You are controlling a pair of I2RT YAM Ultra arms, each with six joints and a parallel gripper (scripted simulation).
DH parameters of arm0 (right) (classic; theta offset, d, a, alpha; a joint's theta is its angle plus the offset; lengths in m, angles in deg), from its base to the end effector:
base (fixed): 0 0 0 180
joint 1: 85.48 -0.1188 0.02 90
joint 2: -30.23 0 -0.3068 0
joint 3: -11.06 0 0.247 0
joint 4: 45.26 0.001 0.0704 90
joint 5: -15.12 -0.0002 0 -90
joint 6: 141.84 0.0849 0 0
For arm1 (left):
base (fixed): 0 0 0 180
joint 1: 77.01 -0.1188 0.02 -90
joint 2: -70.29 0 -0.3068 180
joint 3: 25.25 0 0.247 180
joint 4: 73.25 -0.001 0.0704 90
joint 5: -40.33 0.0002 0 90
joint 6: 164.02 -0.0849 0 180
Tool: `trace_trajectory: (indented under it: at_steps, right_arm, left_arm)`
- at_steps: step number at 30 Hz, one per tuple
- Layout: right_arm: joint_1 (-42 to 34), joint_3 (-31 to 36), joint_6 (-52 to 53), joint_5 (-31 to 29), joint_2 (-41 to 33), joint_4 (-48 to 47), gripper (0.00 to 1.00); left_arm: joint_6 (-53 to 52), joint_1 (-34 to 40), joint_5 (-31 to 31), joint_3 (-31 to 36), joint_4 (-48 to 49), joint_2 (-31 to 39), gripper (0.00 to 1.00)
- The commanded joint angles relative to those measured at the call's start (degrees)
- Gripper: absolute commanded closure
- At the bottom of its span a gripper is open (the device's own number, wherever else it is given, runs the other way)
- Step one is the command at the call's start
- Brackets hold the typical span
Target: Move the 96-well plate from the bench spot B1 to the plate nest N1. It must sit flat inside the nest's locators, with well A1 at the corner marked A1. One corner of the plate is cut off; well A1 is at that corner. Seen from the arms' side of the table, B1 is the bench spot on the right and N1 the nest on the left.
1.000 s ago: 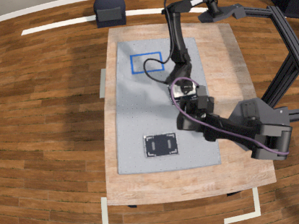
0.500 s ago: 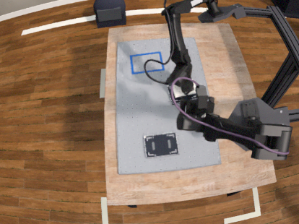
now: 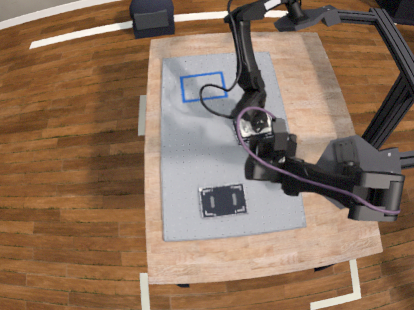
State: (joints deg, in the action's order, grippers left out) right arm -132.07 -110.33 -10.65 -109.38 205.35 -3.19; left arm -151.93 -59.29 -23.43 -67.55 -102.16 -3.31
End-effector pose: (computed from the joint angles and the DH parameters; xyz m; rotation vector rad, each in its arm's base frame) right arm 0.3486 0.2999 -0.1939 -0.1702 2.7043 -0.7014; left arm 0.1956 -0.1009 0.1575 1.9297 1.5425 -0.1684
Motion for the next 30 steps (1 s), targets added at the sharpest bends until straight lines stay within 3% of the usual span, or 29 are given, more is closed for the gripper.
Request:
trace_trajectory:
  at_steps: [1, 27, 30]
  right_arm:
    - [-0.34, -1.46, -0.08, -0.55, -0.09, -0.13, 0.21]
    - [2.32, -4.52, -1.71, -0.73, 4.62, -2.73, 0.21]
    - [0.52, -4.76, -0.05, -0.10, 2.55, 1.15, 0.21]
  left_arm:
    - [-0.47, -0.10, 1.19, 1.19, -0.74, 1.60, 0.00]
    - [-0.47, -0.10, 1.19, 1.19, -0.74, 1.60, 0.00]
    - [-0.47, -0.10, 1.19, 1.19, -0.74, 1.60, 0.00]
